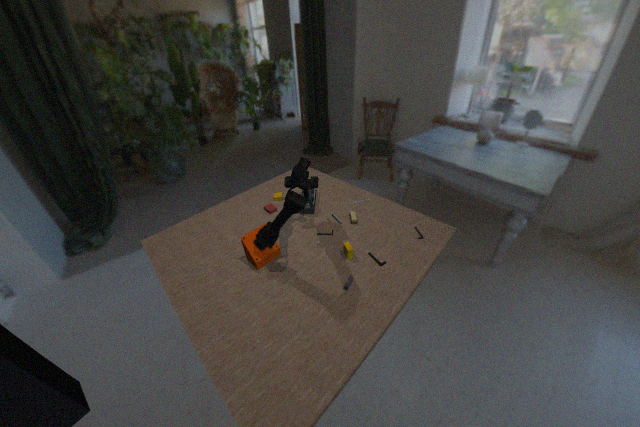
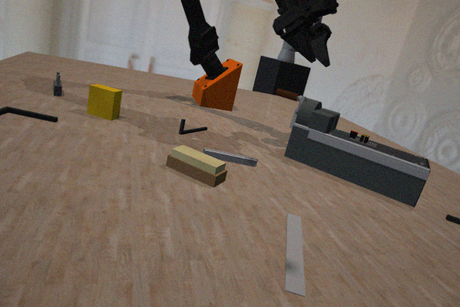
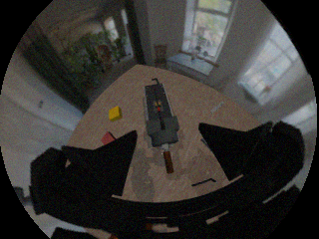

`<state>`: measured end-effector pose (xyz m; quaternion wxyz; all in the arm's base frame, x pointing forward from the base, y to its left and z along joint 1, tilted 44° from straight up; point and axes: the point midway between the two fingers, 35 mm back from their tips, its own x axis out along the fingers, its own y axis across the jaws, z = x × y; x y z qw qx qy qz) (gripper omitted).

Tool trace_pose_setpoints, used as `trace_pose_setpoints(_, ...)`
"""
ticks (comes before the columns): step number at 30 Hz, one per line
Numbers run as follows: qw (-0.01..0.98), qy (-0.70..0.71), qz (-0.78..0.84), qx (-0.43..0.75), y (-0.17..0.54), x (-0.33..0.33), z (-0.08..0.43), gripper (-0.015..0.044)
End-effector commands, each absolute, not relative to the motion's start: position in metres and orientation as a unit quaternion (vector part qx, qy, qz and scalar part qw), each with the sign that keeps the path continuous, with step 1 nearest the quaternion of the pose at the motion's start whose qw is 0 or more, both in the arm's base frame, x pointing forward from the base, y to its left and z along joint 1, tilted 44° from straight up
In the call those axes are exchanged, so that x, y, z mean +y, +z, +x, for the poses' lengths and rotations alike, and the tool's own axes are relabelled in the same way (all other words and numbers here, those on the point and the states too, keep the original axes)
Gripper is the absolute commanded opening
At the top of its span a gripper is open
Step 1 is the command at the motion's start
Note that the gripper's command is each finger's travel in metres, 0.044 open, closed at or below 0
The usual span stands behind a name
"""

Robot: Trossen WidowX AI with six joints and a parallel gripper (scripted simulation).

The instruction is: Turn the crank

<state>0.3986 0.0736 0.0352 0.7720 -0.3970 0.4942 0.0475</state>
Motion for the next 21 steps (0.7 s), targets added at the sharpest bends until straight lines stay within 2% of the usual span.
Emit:
trace_pose_setpoints(1, 0.774, 0.021, -0.395, 0.494, 0.028, 0.078, 0.417, 0.0440)
trace_pose_setpoints(15, 0.780, -0.051, -0.395, 0.483, -0.008, 0.103, 0.473, 0.0440)
trace_pose_setpoints(21, 0.780, -0.054, -0.395, 0.482, -0.024, 0.092, 0.474, 0.0440)
